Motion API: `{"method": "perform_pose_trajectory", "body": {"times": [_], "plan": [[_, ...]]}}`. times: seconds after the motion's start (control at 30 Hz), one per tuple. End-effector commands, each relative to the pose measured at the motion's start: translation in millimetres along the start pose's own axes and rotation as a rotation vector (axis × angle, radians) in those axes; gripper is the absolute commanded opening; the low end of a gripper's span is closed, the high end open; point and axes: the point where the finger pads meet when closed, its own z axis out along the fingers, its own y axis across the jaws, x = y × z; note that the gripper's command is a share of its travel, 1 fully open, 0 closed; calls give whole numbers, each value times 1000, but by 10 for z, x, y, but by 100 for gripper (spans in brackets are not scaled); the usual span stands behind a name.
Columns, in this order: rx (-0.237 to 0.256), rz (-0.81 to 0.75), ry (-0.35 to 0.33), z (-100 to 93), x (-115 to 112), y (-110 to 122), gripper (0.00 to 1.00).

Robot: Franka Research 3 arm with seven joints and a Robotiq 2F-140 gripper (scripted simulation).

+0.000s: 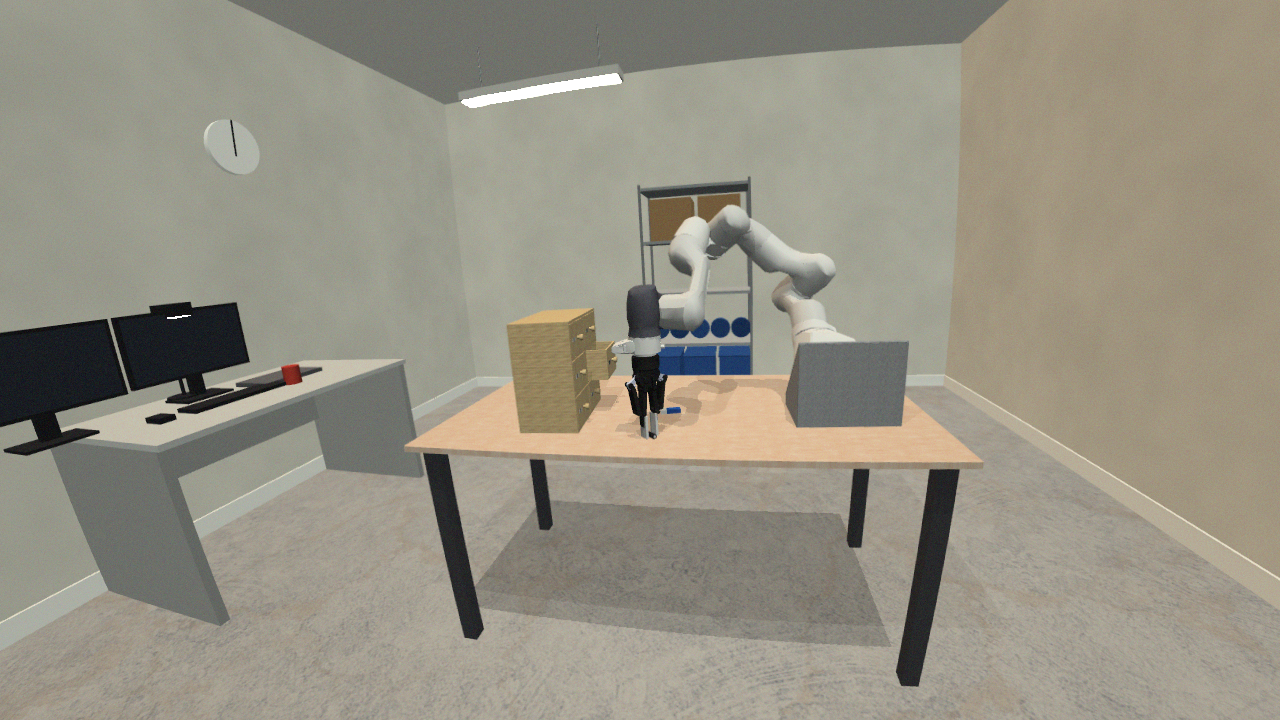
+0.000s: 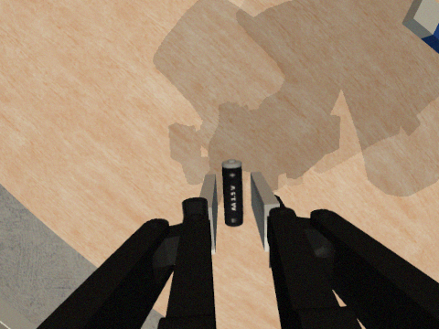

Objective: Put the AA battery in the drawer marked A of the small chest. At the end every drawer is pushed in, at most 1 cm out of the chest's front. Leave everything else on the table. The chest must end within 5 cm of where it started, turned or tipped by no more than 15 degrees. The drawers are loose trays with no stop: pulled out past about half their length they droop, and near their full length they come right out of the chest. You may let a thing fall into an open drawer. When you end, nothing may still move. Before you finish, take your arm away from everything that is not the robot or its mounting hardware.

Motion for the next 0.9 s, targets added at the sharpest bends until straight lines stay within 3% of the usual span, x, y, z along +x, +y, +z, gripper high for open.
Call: {"method": "perform_pose_trajectory", "body": {"times": [0.0, 0.3, 0.33, 0.87], "plan": [[2, 7, 1, 5, 16, -11, 17], [2, 7, 1, 5, 16, -11, 17], [2, 7, 1, 5, 16, -11, 6], [2, 7, 1, 5, 16, -11, 6]]}}
